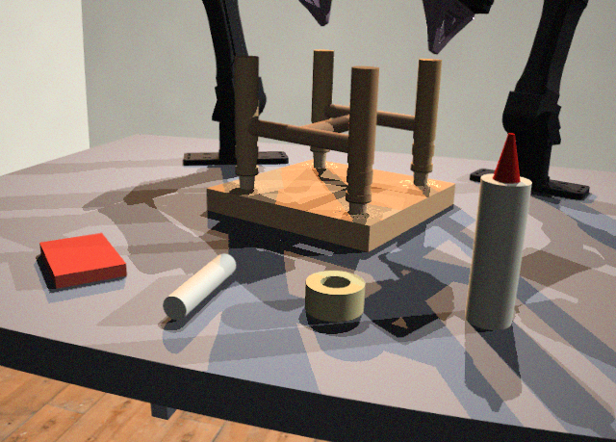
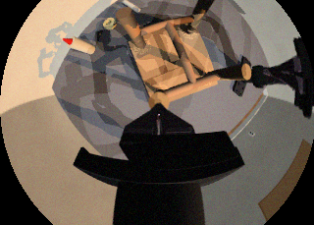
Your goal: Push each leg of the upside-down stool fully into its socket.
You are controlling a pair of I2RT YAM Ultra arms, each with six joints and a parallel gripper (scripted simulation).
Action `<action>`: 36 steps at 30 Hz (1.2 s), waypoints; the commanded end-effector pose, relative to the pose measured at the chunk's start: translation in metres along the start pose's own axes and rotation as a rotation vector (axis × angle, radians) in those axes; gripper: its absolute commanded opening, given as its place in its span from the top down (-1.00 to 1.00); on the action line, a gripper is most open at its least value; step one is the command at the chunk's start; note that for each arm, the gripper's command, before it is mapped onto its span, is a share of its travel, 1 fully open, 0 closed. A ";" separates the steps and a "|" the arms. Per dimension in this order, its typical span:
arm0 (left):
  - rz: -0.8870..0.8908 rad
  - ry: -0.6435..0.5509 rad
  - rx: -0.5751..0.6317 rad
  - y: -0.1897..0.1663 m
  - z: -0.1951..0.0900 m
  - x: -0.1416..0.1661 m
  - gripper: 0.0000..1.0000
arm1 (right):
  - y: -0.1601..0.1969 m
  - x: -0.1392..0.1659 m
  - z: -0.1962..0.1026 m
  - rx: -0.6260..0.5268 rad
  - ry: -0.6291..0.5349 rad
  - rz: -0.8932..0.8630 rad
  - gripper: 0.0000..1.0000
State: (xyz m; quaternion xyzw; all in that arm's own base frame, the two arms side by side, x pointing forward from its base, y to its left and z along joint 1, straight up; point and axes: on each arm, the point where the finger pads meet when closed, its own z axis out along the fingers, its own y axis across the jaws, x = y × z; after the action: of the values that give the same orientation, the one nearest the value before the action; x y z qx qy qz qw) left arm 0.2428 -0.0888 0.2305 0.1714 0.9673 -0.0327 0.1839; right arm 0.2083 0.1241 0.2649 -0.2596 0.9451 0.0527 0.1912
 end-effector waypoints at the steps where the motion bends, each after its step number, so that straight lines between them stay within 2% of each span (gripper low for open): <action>1: 0.000 -0.063 -0.002 0.001 -0.004 -0.006 1.00 | -0.003 0.001 -0.004 0.002 -0.012 0.004 1.00; 7: 0.001 -0.097 -0.001 0.001 -0.012 -0.013 1.00 | -0.003 0.001 -0.004 0.002 -0.012 0.004 1.00; 31: 0.001 -0.097 -0.002 0.001 -0.011 -0.012 1.00 | -0.001 0.010 0.023 0.000 -0.034 -0.003 1.00; 32: 0.001 0.018 0.000 0.000 0.009 0.004 1.00 | -0.001 0.010 0.021 0.000 -0.040 -0.003 1.00; 36: 0.001 0.041 0.000 0.000 0.013 0.009 1.00 | -0.001 0.012 0.023 0.000 -0.027 -0.003 1.00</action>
State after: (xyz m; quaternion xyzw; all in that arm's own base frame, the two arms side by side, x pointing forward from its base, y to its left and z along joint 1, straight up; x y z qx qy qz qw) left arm 0.2420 -0.0886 0.2243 0.1714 0.9673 -0.0328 0.1842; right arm 0.2069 0.1227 0.2345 -0.2593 0.9456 0.0519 0.1892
